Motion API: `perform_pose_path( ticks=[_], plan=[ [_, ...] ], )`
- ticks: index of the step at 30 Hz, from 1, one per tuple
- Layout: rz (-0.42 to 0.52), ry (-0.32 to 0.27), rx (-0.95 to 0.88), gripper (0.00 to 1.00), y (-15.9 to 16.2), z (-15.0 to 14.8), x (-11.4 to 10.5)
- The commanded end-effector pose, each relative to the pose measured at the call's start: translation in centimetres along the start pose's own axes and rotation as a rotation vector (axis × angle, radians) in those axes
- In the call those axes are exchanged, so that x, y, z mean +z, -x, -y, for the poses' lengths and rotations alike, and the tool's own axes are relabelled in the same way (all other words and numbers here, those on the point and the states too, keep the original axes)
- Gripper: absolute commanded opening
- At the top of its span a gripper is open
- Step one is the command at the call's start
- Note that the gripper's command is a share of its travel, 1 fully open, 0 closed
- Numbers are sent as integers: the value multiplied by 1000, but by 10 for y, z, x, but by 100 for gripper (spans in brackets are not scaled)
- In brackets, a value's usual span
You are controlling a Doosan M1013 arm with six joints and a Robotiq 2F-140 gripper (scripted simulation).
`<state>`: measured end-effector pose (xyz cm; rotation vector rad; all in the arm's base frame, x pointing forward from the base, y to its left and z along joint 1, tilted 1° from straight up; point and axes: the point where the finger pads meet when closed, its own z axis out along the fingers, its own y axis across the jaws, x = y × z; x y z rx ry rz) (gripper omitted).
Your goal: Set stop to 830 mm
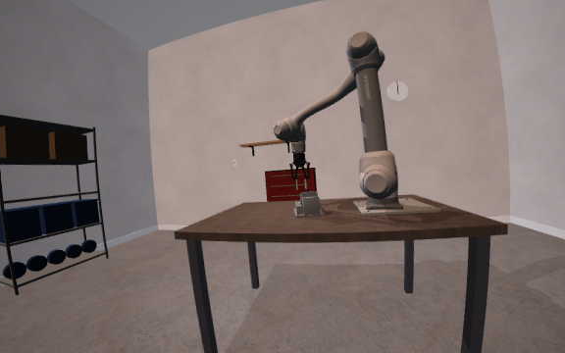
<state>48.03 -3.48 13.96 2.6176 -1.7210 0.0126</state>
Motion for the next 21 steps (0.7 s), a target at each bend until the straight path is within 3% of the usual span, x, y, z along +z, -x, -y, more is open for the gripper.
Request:
perform_pose_path(
  ticks=[1,10,21],
  plan=[
    [0,0,0,33,0,0,0],
    [0,0,0,33,0,0,6],
    [0,0,0,33,0,0,40]
  ],
)
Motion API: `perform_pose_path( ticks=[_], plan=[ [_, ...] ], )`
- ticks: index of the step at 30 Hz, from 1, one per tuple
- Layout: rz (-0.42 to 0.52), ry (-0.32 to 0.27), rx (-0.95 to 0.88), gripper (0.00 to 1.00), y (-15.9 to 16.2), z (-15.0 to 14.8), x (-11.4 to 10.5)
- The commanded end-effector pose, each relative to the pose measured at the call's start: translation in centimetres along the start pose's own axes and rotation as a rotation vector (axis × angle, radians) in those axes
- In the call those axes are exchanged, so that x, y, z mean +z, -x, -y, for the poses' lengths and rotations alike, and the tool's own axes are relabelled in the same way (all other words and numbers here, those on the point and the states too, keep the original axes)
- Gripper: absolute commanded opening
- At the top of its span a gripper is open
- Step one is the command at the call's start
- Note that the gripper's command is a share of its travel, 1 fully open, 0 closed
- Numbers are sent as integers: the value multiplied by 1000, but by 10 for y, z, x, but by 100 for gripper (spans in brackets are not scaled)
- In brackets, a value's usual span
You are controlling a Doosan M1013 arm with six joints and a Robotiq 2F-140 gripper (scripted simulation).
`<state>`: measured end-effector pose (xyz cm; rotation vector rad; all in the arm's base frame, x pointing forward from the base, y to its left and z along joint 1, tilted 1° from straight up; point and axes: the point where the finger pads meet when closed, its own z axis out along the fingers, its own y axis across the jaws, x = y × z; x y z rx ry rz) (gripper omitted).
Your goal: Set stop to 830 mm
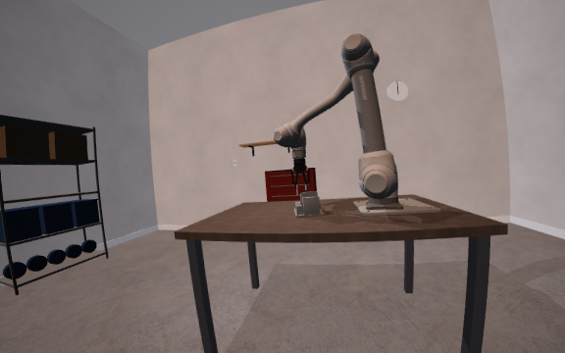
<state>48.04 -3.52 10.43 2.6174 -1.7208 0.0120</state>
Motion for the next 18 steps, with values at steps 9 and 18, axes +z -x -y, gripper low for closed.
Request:
perform_pose_path(
  ticks=[9,18],
  plan=[
    [0,0,0,33,0,0,26],
    [0,0,0,33,0,0,35]
  ],
)
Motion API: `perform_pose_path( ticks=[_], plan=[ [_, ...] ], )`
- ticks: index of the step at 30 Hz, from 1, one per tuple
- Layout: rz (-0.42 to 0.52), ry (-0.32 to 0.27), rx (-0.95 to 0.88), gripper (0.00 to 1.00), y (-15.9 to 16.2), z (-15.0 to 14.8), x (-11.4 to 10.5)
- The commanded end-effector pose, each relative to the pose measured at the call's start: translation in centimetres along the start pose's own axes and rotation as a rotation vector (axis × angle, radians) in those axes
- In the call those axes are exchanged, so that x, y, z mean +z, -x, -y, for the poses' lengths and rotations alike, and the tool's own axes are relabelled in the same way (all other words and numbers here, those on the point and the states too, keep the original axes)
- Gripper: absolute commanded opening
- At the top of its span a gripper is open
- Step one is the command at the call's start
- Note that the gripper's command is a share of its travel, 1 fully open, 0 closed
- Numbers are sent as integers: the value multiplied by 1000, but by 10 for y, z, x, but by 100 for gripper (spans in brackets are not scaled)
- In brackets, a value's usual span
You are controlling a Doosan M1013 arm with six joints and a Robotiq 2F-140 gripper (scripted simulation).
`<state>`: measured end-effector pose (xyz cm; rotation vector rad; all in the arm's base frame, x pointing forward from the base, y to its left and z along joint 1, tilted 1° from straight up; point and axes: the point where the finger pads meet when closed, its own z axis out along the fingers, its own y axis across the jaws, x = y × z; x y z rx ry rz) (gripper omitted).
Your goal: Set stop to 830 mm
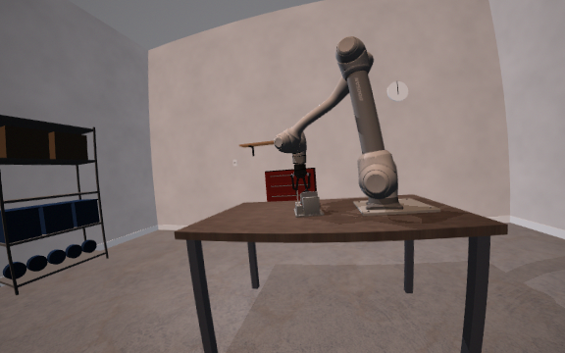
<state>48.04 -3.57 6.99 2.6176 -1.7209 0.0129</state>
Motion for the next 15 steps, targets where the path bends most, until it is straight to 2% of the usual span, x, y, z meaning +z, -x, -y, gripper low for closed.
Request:
perform_pose_path(
  ticks=[1,12,13,15],
  plan=[
    [0,0,0,33,0,0,0],
    [0,0,0,33,0,0,0],
    [0,0,0,4,0,0,0],
    [0,0,0,4,0,0,0]
  ],
)
